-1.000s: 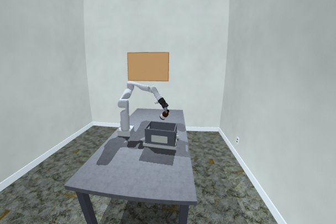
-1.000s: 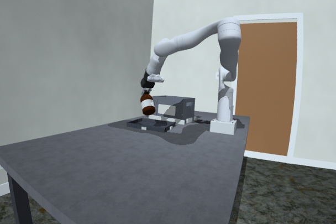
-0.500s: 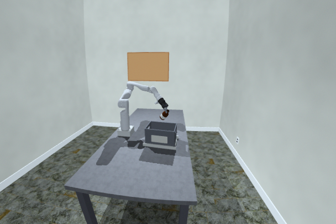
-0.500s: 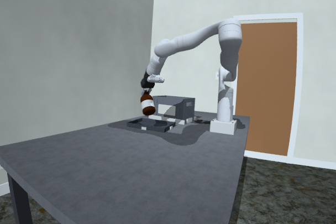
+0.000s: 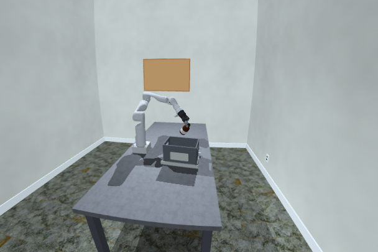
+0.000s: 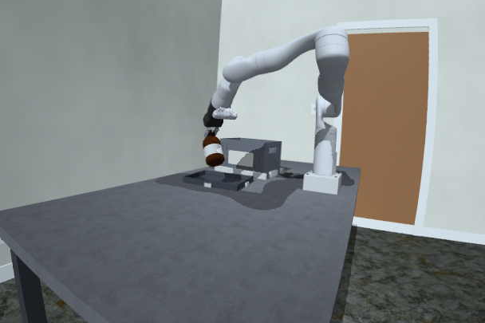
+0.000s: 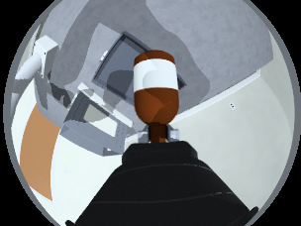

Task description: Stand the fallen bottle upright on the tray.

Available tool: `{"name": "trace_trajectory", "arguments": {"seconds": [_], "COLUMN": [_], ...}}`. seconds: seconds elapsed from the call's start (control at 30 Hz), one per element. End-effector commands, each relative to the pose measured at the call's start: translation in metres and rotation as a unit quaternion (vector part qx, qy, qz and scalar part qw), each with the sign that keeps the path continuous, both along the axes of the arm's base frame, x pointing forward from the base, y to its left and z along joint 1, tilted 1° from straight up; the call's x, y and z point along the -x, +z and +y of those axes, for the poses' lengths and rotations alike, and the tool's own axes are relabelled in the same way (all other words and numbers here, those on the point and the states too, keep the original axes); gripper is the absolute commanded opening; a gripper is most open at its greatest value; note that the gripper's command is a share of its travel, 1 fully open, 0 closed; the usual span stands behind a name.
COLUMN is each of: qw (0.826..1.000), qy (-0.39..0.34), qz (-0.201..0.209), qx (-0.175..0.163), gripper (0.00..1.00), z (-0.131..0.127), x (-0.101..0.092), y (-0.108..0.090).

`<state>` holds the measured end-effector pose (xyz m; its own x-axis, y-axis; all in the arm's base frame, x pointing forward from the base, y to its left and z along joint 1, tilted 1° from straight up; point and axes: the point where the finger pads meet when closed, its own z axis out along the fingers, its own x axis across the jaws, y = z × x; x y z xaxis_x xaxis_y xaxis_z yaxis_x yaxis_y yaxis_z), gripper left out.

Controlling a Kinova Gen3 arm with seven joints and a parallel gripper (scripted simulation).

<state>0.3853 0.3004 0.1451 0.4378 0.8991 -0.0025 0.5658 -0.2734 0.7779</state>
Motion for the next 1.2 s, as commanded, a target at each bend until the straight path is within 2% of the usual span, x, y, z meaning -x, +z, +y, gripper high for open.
{"name": "trace_trajectory", "arguments": {"seconds": [0.0,0.63,1.17], "qw": [1.0,1.0,0.999], "qy": [0.0,0.0,-0.001], "qz": [-0.001,-0.003,-0.034], "qx": [-0.001,0.001,0.017], "gripper": [0.0,0.0,0.0], "z": [0.0002,0.0002,-0.0001], "x": [-0.0003,-0.0003,0.0], "y": [0.0009,0.0007,-0.0002]}}
